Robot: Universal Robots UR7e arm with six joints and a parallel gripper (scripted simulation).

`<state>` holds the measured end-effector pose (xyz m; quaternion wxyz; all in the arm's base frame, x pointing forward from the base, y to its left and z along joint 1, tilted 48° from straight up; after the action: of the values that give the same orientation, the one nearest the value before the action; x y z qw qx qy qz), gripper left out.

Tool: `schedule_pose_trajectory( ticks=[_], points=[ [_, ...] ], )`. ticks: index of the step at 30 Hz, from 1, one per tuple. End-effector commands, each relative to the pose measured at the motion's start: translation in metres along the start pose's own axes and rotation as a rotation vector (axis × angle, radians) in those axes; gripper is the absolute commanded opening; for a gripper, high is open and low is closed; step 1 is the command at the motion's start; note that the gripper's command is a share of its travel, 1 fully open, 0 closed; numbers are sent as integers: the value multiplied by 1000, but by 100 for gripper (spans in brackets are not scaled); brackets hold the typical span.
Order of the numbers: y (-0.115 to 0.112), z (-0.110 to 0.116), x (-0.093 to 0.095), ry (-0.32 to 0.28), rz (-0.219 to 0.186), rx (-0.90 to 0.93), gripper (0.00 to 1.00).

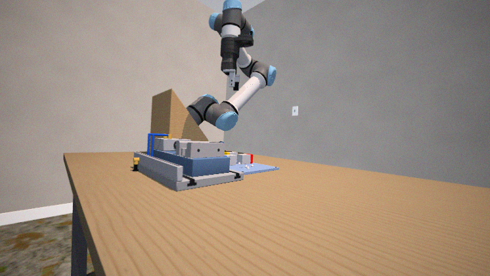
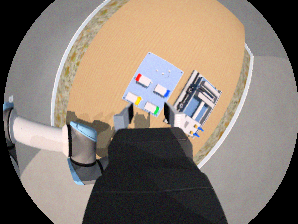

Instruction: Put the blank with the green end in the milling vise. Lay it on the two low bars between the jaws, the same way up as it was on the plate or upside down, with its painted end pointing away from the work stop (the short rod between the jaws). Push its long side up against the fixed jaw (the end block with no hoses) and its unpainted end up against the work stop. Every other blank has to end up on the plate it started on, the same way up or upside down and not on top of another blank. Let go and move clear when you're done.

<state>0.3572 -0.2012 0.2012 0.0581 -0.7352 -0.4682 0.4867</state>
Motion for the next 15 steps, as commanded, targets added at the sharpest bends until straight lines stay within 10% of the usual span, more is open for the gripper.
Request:
schedule_pose_trajectory(
  ticks=[1, 15],
  points=[
    [0, 0, 0, -3, 3, 89, 100],
    [0, 0, 0, -2, 3, 315, 100]
  ],
)
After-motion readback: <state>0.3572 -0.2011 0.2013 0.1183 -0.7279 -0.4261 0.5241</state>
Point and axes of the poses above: the point where the finger pads meet when closed, its own x axis out along the fingers, its own y axis across the jaws, z = x × y, the point moved 9 cm from there along -x, back along the fingers, and after that the axes turned 9 degrees about -x, right-handed, at the moved point
